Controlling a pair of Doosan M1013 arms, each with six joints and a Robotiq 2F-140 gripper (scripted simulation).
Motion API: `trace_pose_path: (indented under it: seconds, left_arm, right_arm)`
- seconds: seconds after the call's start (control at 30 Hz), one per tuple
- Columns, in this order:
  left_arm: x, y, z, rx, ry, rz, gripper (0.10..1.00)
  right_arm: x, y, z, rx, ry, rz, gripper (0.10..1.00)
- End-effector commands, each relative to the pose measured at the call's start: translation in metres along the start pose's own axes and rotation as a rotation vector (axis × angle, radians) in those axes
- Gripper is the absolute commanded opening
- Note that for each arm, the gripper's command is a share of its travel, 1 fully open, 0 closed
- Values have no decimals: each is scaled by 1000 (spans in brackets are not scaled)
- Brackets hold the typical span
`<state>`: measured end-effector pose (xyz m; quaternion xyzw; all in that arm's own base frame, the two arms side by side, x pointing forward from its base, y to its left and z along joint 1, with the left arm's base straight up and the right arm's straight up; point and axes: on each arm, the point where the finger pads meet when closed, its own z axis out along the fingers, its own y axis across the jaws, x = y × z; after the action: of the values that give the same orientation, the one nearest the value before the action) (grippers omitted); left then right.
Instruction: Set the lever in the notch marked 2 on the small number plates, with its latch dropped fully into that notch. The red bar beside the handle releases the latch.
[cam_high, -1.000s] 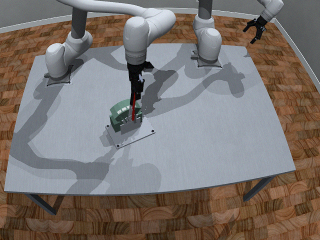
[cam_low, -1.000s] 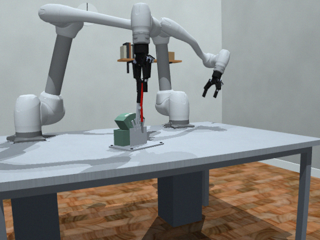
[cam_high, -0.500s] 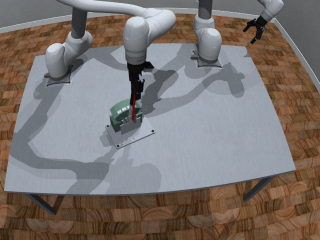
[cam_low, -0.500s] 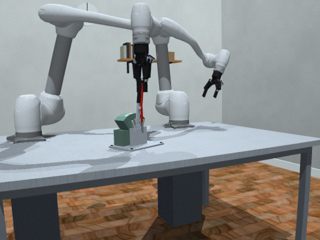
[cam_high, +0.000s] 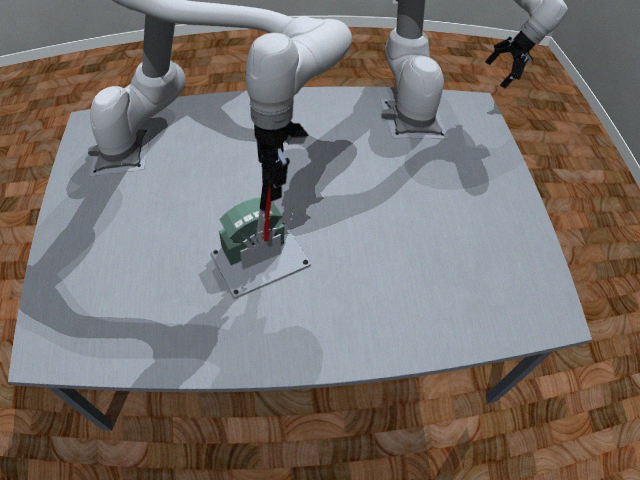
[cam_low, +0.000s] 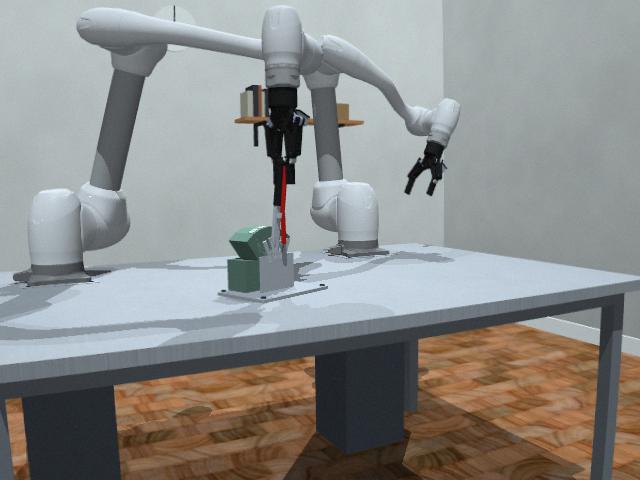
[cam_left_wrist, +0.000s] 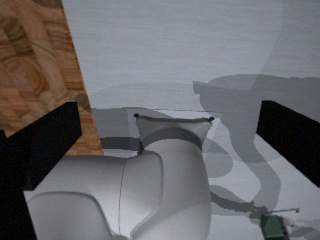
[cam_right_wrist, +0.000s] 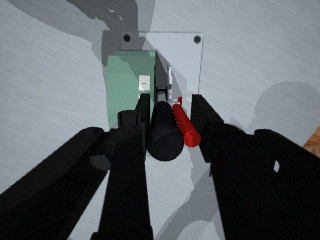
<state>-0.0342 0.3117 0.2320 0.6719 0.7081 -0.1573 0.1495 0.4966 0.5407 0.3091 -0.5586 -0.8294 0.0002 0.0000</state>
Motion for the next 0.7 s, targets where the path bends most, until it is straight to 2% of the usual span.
trace_pose_path:
  seconds: [0.0, 0.03, 0.07, 0.67]
  left_arm:
    - [0, 0, -1, 1, 1, 0, 1000]
    - [0, 0, -1, 1, 1, 0, 1000]
    - [0, 0, -1, 1, 1, 0, 1000]
    - [0, 0, -1, 1, 1, 0, 1000]
  right_arm:
    - [0, 0, -1, -1, 1, 0, 99]
    - [0, 0, -1, -1, 1, 0, 99]
    - [0, 0, -1, -1, 1, 0, 609]
    - [0, 0, -1, -1, 1, 0, 609]
